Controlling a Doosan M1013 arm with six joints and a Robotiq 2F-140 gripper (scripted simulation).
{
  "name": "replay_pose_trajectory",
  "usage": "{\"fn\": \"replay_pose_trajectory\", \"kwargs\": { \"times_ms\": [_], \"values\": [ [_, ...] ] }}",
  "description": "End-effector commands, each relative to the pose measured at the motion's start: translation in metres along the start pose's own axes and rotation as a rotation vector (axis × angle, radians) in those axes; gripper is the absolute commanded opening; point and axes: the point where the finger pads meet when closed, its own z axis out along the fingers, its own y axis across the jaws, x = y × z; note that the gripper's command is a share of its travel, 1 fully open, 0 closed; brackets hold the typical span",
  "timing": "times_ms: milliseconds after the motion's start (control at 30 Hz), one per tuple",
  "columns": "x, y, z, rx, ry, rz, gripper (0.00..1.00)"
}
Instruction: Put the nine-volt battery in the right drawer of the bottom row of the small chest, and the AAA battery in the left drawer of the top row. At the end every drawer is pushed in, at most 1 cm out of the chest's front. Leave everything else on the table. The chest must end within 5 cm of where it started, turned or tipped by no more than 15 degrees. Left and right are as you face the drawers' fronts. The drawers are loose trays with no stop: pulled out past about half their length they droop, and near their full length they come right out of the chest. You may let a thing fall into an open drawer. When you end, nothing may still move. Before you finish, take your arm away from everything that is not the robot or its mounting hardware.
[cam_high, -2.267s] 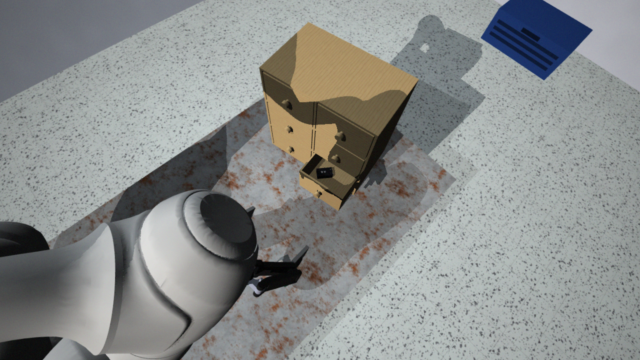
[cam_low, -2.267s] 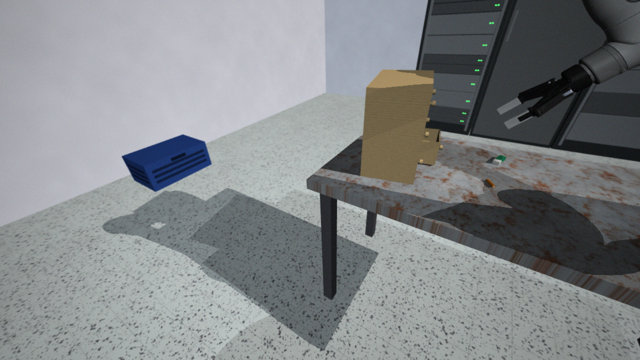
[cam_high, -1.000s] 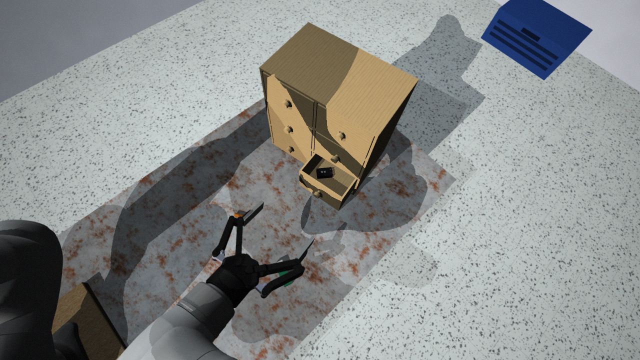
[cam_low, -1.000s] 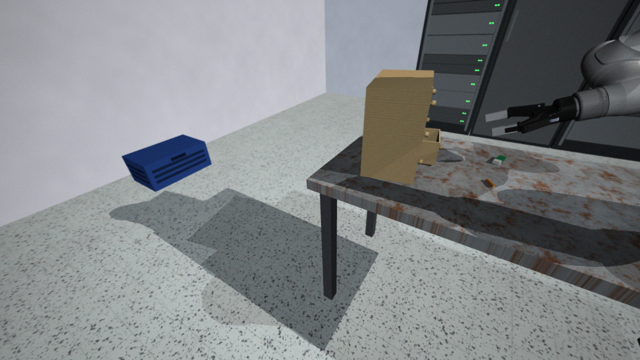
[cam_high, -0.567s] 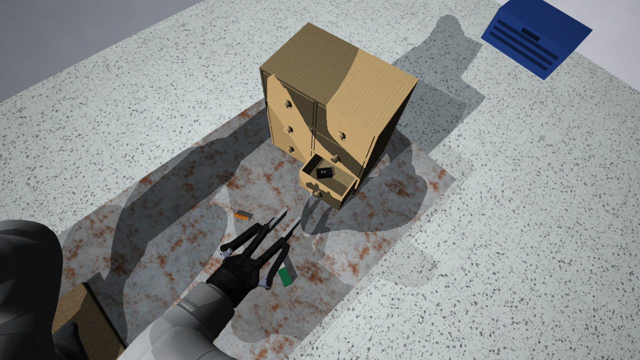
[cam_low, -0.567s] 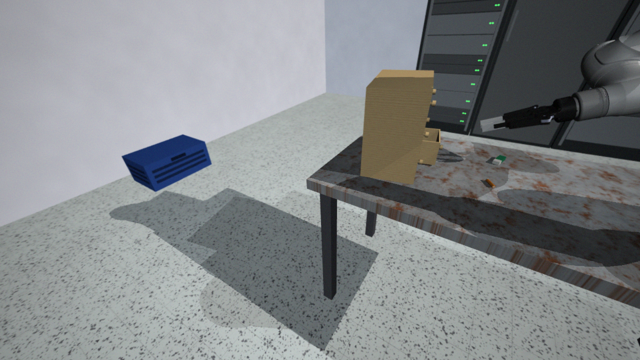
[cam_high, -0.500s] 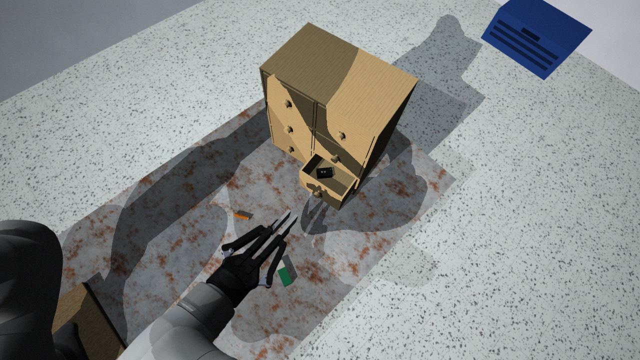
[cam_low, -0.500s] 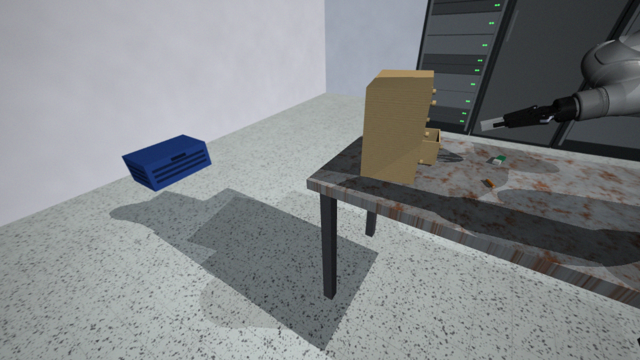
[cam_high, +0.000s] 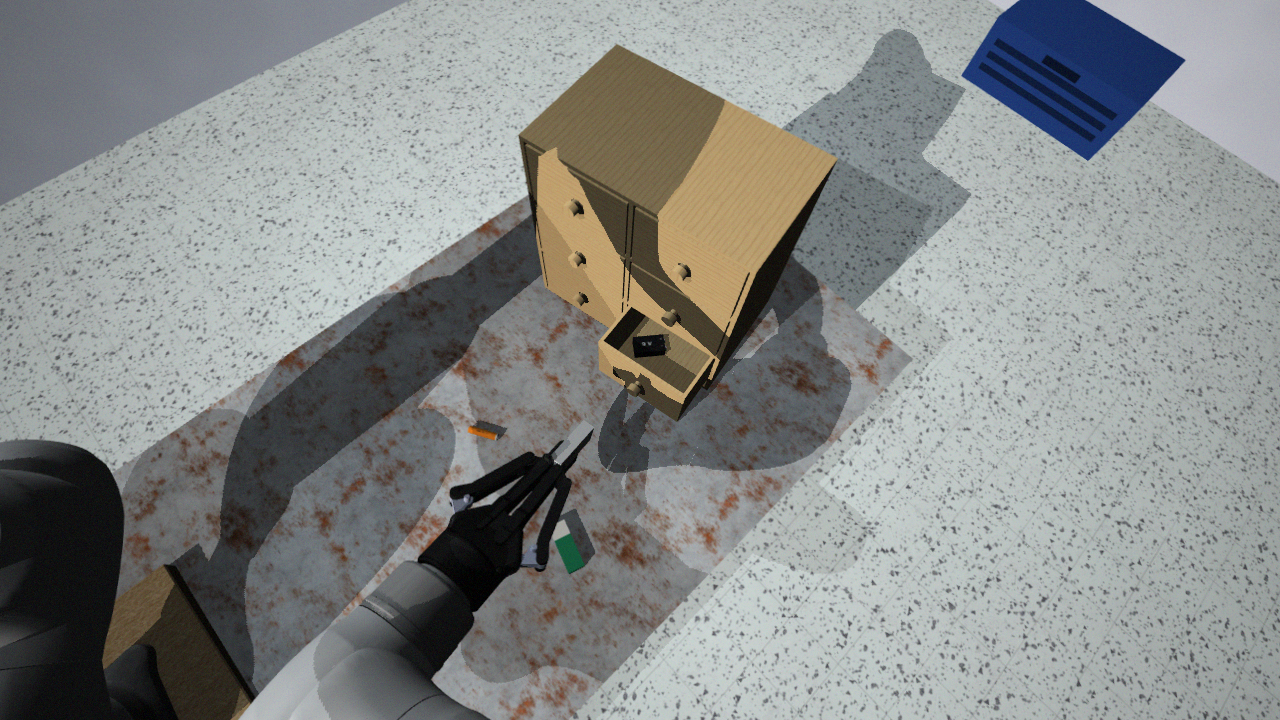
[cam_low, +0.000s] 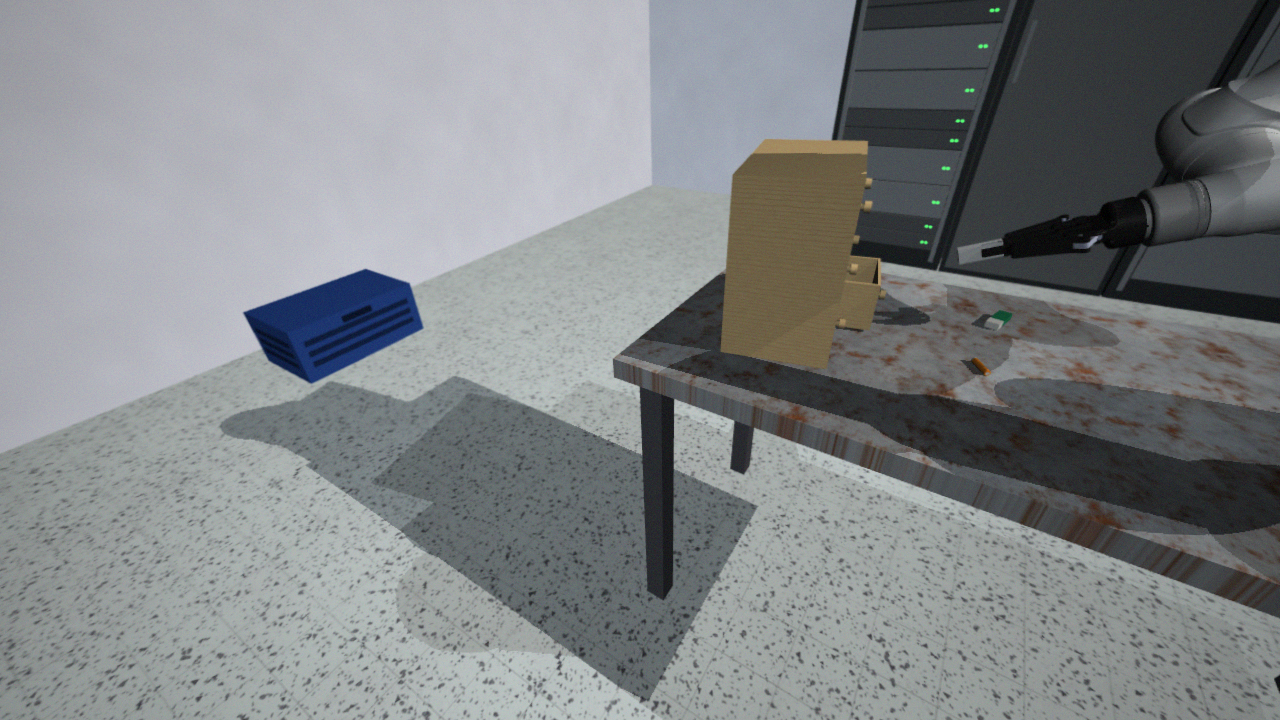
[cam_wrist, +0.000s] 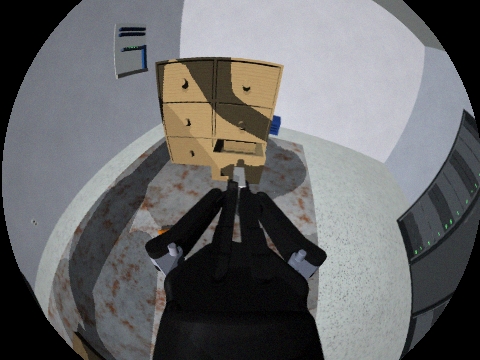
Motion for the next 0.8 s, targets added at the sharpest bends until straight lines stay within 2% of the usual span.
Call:
{"fn": "replay_pose_trajectory", "kwargs": {
  "times_ms": [0, 433, 500, 767],
  "values": [
    [-0.004, 0.0, 0.006, 0.0, 0.0, 0.0, 0.0],
    [-0.046, 0.0, 0.063, 0.0, 0.0, 0.0, 0.0],
    [-0.046, 0.0, 0.063, 0.0, 0.0, 0.0, 0.0],
    [-0.063, 0.0, 0.086, 0.0, 0.0, 0.0, 0.0]
  ]
}}
